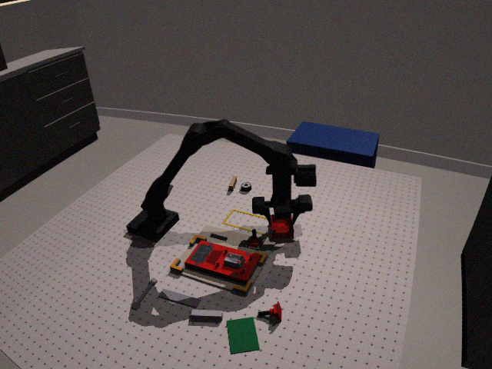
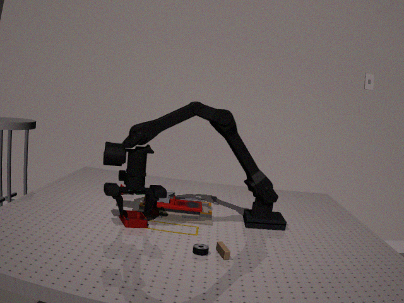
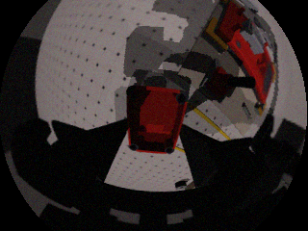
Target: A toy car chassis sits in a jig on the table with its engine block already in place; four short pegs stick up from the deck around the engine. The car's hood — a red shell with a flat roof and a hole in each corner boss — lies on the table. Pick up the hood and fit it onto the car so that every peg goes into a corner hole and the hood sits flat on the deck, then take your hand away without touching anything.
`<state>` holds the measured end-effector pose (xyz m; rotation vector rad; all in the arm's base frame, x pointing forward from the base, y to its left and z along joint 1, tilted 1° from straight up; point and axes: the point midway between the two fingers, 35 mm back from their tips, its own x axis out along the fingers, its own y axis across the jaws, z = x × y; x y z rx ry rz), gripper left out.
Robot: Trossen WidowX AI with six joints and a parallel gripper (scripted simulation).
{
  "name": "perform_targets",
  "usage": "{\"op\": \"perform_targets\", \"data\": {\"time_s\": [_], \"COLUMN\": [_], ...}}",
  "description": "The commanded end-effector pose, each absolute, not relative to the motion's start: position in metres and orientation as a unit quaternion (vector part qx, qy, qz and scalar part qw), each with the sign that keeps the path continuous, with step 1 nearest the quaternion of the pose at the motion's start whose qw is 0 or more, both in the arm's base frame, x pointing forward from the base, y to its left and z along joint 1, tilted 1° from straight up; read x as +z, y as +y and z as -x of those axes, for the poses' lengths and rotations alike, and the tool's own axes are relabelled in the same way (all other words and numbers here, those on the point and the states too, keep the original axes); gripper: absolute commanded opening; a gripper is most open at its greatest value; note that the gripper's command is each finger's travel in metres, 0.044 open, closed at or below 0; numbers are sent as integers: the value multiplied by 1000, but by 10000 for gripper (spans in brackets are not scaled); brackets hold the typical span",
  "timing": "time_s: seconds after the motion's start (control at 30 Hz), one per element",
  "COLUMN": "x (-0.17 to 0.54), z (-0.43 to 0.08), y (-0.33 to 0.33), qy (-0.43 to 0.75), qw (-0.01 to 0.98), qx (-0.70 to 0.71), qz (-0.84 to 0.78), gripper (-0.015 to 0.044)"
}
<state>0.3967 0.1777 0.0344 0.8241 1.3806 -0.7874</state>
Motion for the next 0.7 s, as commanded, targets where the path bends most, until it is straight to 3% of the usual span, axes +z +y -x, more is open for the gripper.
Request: {"op": "perform_targets", "data": {"time_s": [0.0,0.17,0.67], "x": [40,52,103], "z": [-397,-396,-394], "y": [178,178,178], "qy": [602,602,602], "qw": [625,625,625], "qx": [-343,-343,-343], "qz": [-359,-359,-359], "gripper": [137,6,0]}}
